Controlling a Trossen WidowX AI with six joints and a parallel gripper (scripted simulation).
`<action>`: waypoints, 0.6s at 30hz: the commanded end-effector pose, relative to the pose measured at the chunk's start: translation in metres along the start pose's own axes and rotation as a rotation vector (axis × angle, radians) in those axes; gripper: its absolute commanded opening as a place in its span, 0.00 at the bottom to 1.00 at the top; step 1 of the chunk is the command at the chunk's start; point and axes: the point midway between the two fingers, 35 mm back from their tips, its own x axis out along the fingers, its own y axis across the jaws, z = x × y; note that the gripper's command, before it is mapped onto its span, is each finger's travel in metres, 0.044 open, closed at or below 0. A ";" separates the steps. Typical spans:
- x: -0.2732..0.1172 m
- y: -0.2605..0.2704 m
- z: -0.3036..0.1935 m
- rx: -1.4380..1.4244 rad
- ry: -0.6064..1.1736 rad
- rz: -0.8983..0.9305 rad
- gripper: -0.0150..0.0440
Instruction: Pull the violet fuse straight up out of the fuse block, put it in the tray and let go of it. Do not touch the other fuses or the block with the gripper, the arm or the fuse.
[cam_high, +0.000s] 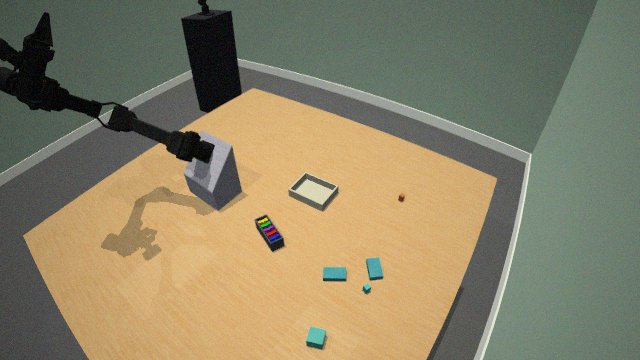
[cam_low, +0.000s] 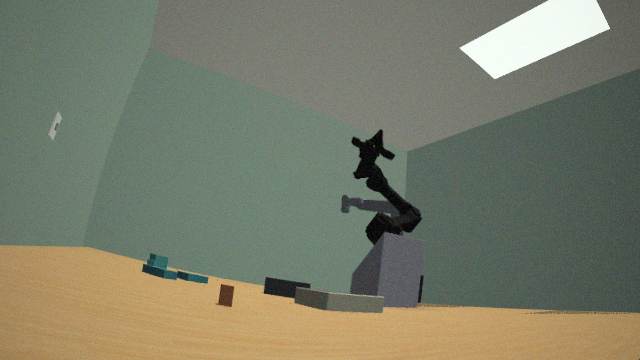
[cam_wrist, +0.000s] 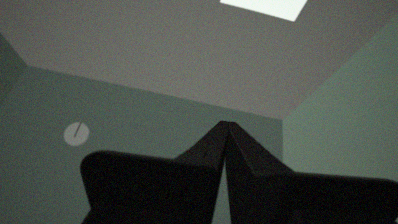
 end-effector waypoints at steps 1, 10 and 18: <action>0.000 -0.003 0.001 0.002 -0.004 -0.004 0.30; 0.005 -0.150 0.003 0.092 -0.114 -0.269 0.36; -0.007 -0.285 -0.042 0.144 -0.074 -0.584 0.36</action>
